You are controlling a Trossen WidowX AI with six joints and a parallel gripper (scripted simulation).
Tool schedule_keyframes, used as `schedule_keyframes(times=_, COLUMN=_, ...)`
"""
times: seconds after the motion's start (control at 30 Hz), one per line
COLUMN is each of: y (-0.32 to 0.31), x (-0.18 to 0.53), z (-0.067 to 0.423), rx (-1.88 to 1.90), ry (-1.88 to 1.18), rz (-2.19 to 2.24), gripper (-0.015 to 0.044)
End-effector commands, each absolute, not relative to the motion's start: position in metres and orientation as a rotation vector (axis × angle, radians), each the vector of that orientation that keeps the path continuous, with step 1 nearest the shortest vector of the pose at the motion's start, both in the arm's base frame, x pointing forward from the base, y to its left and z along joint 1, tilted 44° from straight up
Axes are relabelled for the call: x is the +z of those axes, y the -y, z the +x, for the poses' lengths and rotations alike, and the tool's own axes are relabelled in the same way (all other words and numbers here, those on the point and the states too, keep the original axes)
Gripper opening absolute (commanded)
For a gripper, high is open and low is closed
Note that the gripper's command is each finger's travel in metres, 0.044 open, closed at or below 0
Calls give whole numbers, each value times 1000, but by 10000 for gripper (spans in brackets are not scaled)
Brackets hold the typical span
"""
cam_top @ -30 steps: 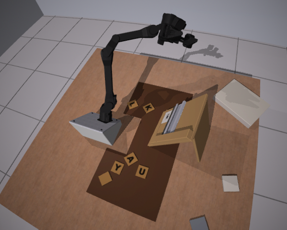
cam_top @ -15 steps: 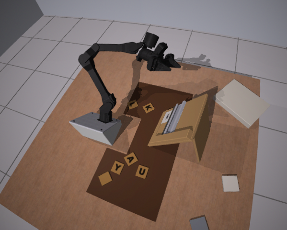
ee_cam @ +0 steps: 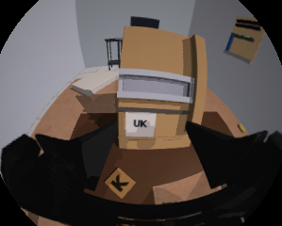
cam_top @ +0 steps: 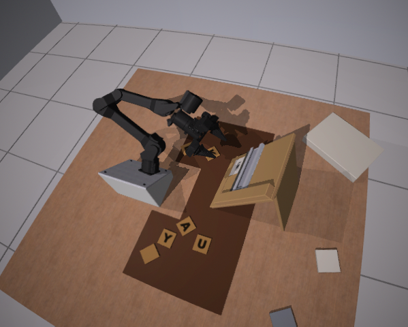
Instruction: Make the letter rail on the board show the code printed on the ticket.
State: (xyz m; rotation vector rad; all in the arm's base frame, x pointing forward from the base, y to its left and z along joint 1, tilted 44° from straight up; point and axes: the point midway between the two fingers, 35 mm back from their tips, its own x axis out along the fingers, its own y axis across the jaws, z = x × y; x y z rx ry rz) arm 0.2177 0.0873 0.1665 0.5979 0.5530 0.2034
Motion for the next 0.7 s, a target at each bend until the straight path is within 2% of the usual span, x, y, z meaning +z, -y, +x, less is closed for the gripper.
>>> schedule_keyframes(times=0.0, y=-92, x=143, z=208, rx=239, ry=-599, rz=662, gripper=440)
schedule_keyframes(times=0.43, y=-91, x=143, z=208, rx=241, ry=-602, rz=648, gripper=440)
schedule_keyframes(times=0.67, y=-74, x=155, z=219, rx=372, ry=-714, rz=179, gripper=440)
